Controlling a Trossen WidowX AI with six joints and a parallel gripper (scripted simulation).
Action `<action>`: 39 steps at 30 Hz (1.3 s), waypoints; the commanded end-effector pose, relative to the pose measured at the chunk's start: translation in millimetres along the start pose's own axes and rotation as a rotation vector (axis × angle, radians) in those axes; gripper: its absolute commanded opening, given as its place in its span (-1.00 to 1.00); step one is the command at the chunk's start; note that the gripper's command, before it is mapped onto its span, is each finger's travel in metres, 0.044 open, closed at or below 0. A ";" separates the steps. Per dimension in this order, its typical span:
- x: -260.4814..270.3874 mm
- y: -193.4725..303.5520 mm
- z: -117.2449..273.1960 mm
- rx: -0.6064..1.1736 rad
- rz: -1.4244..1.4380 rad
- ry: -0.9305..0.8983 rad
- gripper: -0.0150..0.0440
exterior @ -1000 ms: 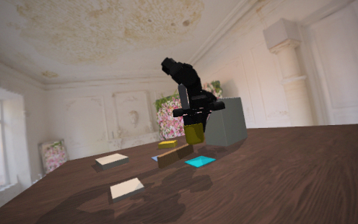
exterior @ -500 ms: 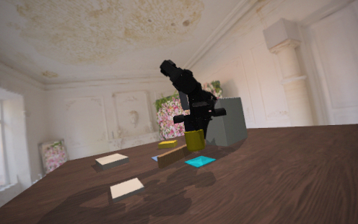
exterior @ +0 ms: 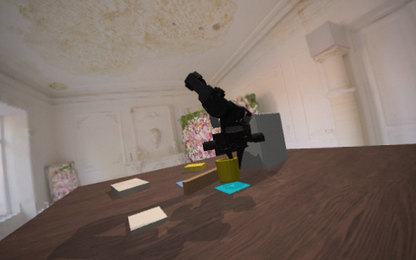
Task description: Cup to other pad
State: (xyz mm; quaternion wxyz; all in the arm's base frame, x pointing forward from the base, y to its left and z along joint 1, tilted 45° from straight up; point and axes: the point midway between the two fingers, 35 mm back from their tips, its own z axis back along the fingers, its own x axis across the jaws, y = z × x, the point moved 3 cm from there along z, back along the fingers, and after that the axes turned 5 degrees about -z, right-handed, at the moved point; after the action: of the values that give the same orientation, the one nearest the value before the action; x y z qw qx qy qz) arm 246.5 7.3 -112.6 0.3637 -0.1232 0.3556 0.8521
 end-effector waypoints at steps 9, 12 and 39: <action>4.9 5.2 -17.2 0.016 0.014 0.000 -0.49; 4.9 5.2 -17.2 0.016 0.014 0.000 -0.49; 2.3 2.1 -11.0 0.006 0.004 -0.001 0.01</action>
State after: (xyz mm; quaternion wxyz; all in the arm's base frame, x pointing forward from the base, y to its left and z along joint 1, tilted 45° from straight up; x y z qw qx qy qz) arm 241.3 -2.0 -122.2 0.3604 -0.1200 0.3602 0.8520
